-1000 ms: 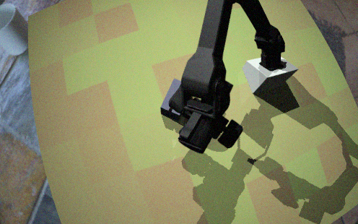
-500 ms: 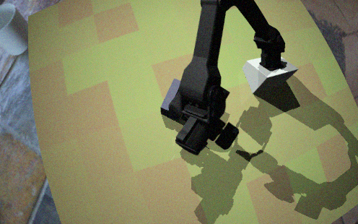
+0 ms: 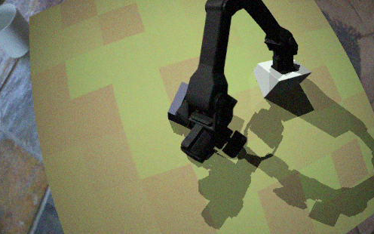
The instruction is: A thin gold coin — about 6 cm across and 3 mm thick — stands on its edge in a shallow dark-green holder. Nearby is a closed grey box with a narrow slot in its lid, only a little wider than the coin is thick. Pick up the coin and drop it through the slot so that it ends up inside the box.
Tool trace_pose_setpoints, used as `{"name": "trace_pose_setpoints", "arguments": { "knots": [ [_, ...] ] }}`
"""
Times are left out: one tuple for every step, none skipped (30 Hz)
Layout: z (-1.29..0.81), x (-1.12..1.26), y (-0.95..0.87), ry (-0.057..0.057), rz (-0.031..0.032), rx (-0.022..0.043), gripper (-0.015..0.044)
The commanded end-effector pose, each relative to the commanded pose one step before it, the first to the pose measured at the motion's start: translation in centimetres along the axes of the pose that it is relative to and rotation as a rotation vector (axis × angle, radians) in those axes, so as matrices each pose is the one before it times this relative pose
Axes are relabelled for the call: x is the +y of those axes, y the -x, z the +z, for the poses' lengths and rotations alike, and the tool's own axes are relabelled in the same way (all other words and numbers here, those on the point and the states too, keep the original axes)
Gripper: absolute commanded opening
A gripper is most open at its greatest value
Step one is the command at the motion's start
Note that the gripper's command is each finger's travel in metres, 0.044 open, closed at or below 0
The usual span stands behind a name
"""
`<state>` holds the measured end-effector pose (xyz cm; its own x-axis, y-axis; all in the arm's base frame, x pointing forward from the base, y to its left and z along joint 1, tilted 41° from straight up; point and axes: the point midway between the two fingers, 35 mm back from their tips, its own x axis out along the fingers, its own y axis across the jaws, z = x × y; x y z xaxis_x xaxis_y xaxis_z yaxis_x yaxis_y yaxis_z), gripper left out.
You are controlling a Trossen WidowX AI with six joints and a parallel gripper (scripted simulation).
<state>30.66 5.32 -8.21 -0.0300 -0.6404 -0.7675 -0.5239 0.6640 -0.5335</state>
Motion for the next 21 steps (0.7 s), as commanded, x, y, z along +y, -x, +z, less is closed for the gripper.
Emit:
{"name": "trace_pose_setpoints", "arguments": {
  "knots": [
    [-0.367,0.094,-1.128,0.0099,-0.00372,0.01587,0.0161],
    [0.003,-0.004,-0.161,0.0,-0.00004,0.00002,0.0161],
    [0.003,-0.002,-0.167,0.0,-0.00005,0.00001,0.0161],
    [0.002,-0.002,-0.167,0.0,-0.00005,0.00001,0.0161],
    [0.001,-0.002,-0.167,0.0,-0.00006,0.00002,0.0161],
    [0.0,-0.002,-0.167,0.0,-0.00006,0.00002,0.0161],
    [-0.001,-0.002,-0.167,0.0,-0.00007,0.00003,0.0161],
    [-0.002,-0.002,-0.166,0.0,-0.00007,0.00004,0.0161],
    [-0.003,-0.001,-0.166,0.0,-0.00008,0.00004,0.0161],
    [-0.004,-0.001,-0.166,0.0,-0.00008,0.00005,0.0161],
    [-0.005,-0.001,-0.166,0.0,-0.00009,0.00005,0.0161],
    [-0.006,-0.001,-0.165,0.0,-0.00009,0.00006,0.0161],
    [-0.007,-0.001,-0.165,0.0,-0.0001,0.00006,0.0161],
    [-0.008,-0.001,-0.165,0.0,-0.0001,0.00007,0.0161],
    [-0.008,-0.001,-0.165,0.0,-0.00011,0.00008,0.0161],
    [-0.009,-0.001,-0.164,0.0,-0.00011,0.00008,0.0161],
    [-0.01,0.0,-0.164,0.0,-0.00011,0.00009,0.0161],
    [-0.011,0.0,-0.164,0.0,-0.00012,0.00009,0.0161],
    [-0.012,0.0,-0.163,0.0,-0.00012,0.0001,0.0161],
    [-0.013,0.0,-0.163,0.0,-0.00013,0.00011,0.0161],
    [-0.014,0.0,-0.163,0.0,-0.00013,0.00011,0.0161]
  ]
}}
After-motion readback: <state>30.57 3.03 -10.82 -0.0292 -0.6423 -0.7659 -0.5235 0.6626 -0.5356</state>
